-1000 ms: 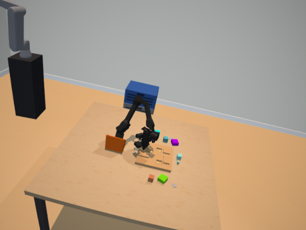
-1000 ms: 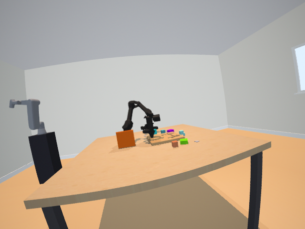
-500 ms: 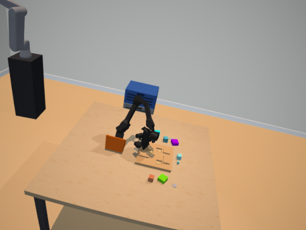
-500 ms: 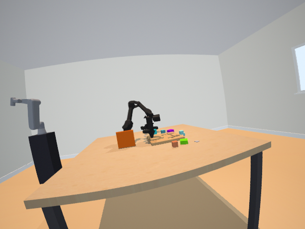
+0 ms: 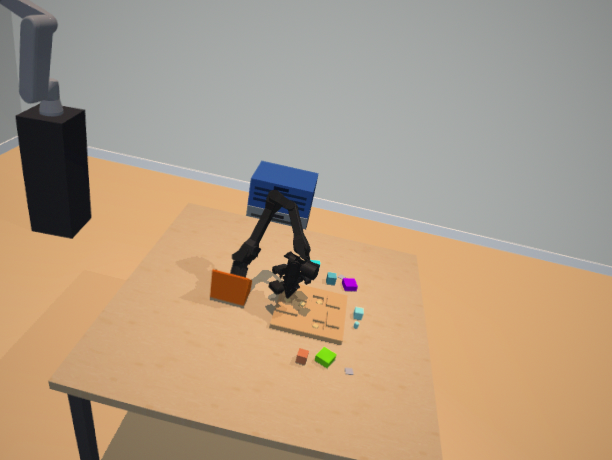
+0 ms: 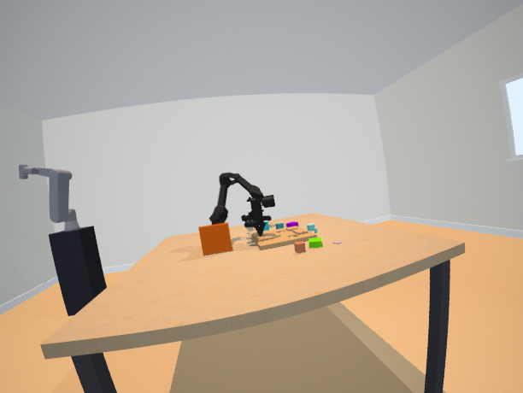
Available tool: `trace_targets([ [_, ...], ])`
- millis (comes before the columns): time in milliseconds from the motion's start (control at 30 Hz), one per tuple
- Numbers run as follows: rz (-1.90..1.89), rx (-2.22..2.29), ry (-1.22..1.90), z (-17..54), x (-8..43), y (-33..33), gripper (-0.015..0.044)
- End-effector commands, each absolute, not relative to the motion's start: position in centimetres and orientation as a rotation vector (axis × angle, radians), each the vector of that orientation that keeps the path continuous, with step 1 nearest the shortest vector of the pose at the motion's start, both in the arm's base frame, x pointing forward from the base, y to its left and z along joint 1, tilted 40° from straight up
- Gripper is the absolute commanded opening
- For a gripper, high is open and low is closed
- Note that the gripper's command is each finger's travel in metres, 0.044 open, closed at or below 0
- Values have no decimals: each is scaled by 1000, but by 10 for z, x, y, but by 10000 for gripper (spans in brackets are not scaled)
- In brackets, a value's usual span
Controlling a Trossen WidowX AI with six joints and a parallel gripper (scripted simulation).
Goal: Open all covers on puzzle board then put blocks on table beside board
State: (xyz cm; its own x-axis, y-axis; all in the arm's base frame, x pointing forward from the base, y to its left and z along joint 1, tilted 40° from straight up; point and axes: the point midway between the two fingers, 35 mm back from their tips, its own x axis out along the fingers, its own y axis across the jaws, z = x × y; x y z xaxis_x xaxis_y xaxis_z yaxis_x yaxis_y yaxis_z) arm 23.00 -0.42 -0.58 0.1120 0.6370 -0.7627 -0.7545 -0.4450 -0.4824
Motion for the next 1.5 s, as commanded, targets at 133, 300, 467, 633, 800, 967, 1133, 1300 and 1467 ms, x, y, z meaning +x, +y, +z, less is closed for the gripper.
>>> trace_targets([
  [133, 1593, -1279, 132, 1, 232, -6, 0],
  [300, 1593, -1279, 132, 1, 232, -6, 0],
  [467, 1593, -1279, 132, 1, 232, -6, 0],
  [633, 1593, -1279, 132, 1, 232, -6, 0],
  [800, 1593, -1279, 132, 1, 232, -6, 0],
  [967, 1593, -1279, 132, 1, 232, -6, 0],
  [1133, 1590, -1275, 133, -1, 232, -5, 0],
  [1300, 1592, -1277, 133, -5, 233, -2, 0],
  [1467, 1593, -1279, 132, -8, 233, 1, 0],
])
